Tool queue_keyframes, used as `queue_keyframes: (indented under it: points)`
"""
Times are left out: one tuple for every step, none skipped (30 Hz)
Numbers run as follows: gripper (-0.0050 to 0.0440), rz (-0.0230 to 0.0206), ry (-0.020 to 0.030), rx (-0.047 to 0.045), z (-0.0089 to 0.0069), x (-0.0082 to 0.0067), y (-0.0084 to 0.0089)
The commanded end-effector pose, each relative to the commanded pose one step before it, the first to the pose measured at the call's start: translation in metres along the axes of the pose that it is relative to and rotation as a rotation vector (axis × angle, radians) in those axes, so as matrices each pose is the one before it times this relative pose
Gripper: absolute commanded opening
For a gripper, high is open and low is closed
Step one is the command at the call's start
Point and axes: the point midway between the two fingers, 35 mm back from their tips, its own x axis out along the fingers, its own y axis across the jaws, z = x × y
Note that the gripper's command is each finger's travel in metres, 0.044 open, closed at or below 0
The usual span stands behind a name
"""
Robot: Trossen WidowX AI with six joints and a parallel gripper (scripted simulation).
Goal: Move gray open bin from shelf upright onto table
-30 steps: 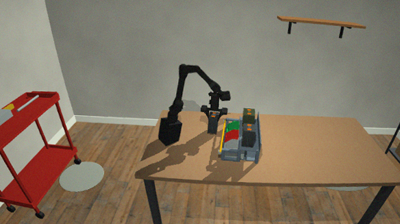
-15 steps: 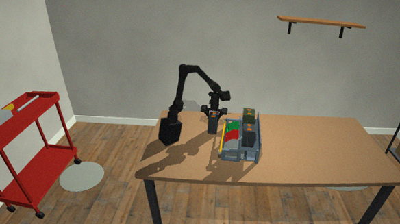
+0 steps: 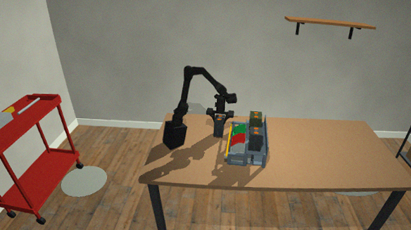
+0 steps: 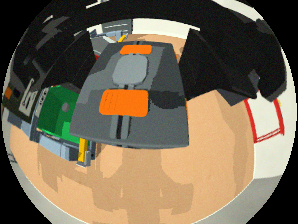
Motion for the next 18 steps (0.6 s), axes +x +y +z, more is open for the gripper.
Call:
queue_keyframes:
  points:
    - [0.0000,-0.03785,-0.01483,-0.00478,0.00362,-0.01039,-0.00674]
    - [0.0000,-0.00732,-0.00300,-0.00130,0.00071,-0.00212,-0.00161]
    - [0.0000,-0.00732,-0.00300,-0.00130,0.00071,-0.00210,-0.00163]
    - [0.0000,-0.00732,-0.00300,-0.00130,0.00072,-0.00209,-0.00164]
    - [0.0000,-0.00732,-0.00300,-0.00130,0.00072,-0.00207,-0.00166]
    - [0.0000,0.00000,0.00000,0.00000,0.00000,0.00000,0.00000]
    - [0.0000,0.00000,0.00000,0.00000,0.00000,0.00000,0.00000]
    - [0.0000,0.00000,0.00000,0.00000,0.00000,0.00000,0.00000]
    - [0.0000,0.00000,0.00000,0.00000,0.00000,0.00000,0.00000]
    - [0.0000,0.00000,0.00000,0.00000,0.00000,0.00000,0.00000]
    - [0.0000,0.00000,0.00000,0.00000,0.00000,0.00000,0.00000]
    - [0.0000,0.00000,0.00000,0.00000,0.00000,0.00000,0.00000]
    - [0.0000,0.00000,0.00000,0.00000,0.00000,0.00000,0.00000]
    - [0.0000,0.00000,0.00000,0.00000,0.00000,0.00000,0.00000]
    - [0.0000,0.00000,0.00000,0.00000,0.00000,0.00000,0.00000]
    - [0.0000,0.00000,0.00000,0.00000,0.00000,0.00000,0.00000]
    - [0.0000,0.00000,0.00000,0.00000,0.00000,0.00000,0.00000]
    - [0.0000,0.02808,0.01155,0.00507,-0.00270,0.00802,0.00626]
